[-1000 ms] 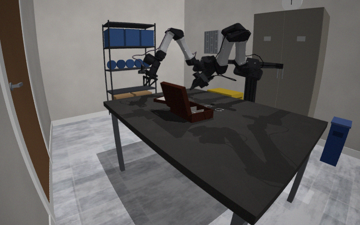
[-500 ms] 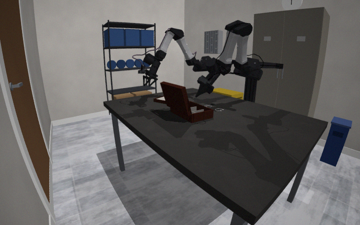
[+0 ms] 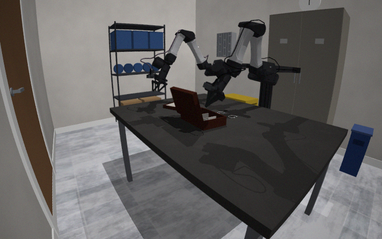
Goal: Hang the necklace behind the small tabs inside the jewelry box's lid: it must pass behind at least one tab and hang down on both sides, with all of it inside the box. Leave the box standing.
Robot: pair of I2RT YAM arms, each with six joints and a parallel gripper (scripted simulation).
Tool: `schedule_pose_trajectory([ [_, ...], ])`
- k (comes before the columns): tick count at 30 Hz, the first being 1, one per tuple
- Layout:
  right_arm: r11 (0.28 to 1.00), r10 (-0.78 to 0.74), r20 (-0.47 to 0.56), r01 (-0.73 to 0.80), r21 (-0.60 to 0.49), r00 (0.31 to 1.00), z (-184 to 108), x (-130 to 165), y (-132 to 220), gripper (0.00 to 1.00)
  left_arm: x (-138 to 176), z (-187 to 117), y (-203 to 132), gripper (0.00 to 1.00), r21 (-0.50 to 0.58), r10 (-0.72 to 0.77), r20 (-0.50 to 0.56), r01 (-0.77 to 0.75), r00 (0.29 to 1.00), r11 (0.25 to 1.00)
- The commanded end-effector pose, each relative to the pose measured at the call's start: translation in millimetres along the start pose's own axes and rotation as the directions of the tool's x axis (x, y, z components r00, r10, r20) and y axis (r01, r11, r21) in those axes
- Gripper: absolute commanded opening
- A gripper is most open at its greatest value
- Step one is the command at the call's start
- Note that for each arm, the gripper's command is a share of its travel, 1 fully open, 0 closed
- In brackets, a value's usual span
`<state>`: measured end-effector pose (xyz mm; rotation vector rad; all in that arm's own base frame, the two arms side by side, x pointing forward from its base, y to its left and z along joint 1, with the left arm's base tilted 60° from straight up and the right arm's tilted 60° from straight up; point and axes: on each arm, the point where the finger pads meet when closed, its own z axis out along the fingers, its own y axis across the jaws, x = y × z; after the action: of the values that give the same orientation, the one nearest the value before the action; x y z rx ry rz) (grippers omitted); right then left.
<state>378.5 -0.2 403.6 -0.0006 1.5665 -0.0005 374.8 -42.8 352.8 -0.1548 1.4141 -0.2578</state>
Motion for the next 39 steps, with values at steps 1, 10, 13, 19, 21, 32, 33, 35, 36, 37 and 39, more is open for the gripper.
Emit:
schedule_pose_trajectory([
  [1,1.0,0.007,0.042,-0.007,-0.004,0.999,-10.0,-20.4,3.0,1.0,8.3,11.2,8.0,0.0,0.006,0.15,-0.172,-0.152,0.974,0.988],
  [10,1.0,0.008,0.012,-0.008,0.004,1.0,-3.9,-8.4,0.1,1.0,-31.5,10.3,15.7,0.0,-0.015,0.211,-0.15,-0.215,0.966,0.976],
  [13,1.0,0.008,-0.004,-0.008,0.005,1.0,-1.4,-1.4,0.1,1.0,-21.7,11.3,27.9,0.0,0.003,0.283,-0.27,-0.293,0.92,0.956],
  [19,1.0,0.007,-0.029,-0.006,0.002,1.0,3.7,10.7,0.4,1.0,-74.8,1.9,20.7,0.0,-0.034,0.264,-0.125,-0.27,0.957,0.962],
  [21,1.0,0.007,-0.022,-0.007,0.002,1.0,4.5,6.8,0.3,1.0,-90.4,-4.4,22.2,0.0,-0.058,0.271,-0.088,-0.277,0.958,0.959],
  [32,1.0,0.007,0.032,-0.008,0.002,0.999,-1.4,-11.9,0.0,1.0,-100.9,-5.3,16.4,0.0,-0.042,0.278,-0.049,-0.28,0.959,0.959],
  [33,1.0,0.007,0.032,-0.007,0.002,0.999,-1.4,-11.9,0.0,1.0,-101.0,-5.3,16.4,0.0,-0.042,0.278,-0.049,-0.28,0.959,0.959],
  [35,1.0,0.007,0.037,-0.008,0.002,0.999,-1.7,-13.6,-0.1,1.0,-102.8,-5.0,15.9,0.0,-0.042,0.275,-0.041,-0.277,0.961,0.96],
  [36,1.0,0.007,0.034,-0.007,0.002,0.999,-1.7,-13.0,-0.1,1.0,-103.1,-5.2,15.8,0.0,-0.042,0.275,-0.04,-0.277,0.961,0.96],
  [37,1.0,0.007,0.035,-0.008,0.002,0.999,-1.8,-13.4,-0.1,1.0,-103.5,-5.4,15.7,0.0,-0.042,0.276,-0.039,-0.277,0.961,0.96],
  [39,1.0,0.007,0.038,-0.008,0.002,0.999,-2.0,-14.6,-0.2,1.0,-104.1,-5.6,15.5,0.0,-0.042,0.276,-0.036,-0.278,0.96,0.96],
])
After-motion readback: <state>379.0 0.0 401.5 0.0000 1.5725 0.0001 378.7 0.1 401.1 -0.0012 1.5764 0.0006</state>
